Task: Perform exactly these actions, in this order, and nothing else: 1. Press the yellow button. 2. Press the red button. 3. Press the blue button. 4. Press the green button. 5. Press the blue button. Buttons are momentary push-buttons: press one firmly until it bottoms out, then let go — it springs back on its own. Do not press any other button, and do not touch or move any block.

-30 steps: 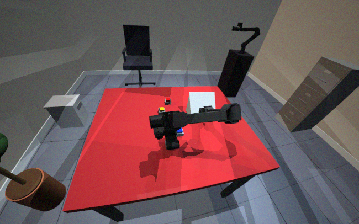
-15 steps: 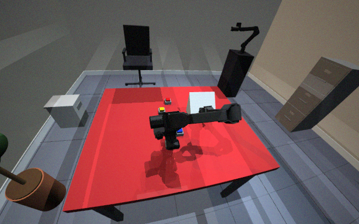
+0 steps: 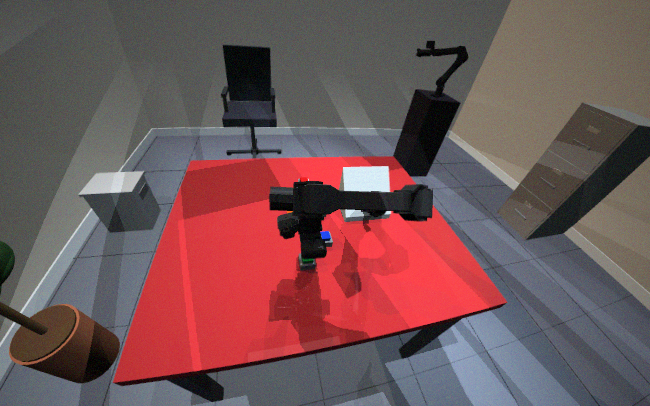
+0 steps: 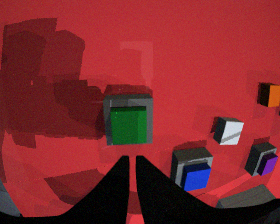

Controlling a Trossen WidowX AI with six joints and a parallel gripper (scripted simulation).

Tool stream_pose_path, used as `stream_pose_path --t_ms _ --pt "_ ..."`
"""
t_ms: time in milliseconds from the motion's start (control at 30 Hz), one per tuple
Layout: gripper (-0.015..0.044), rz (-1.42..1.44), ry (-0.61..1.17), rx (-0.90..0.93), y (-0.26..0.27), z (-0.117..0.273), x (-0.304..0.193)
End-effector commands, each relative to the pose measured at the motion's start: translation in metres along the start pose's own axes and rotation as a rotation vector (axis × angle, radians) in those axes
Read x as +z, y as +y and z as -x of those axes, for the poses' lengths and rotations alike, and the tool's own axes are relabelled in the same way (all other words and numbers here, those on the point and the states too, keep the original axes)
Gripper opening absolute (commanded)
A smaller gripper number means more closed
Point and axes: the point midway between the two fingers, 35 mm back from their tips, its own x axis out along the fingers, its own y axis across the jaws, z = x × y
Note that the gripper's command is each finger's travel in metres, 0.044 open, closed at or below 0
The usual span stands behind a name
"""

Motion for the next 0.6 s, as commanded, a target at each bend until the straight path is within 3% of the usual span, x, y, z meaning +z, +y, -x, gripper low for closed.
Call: stream_pose_path --t_ms 0,167,400,567 --pt "0.002 -0.04 -0.019 0.003 0.0 0.033 0.0" --pt "0.002 -0.044 -0.022 0.0 -0.009 0.036 -0.005" --pt "0.002 -0.045 -0.043 -0.004 -0.079 0.036 -0.064" --pt "0.002 -0.044 -0.045 -0.001 -0.084 0.035 -0.071"
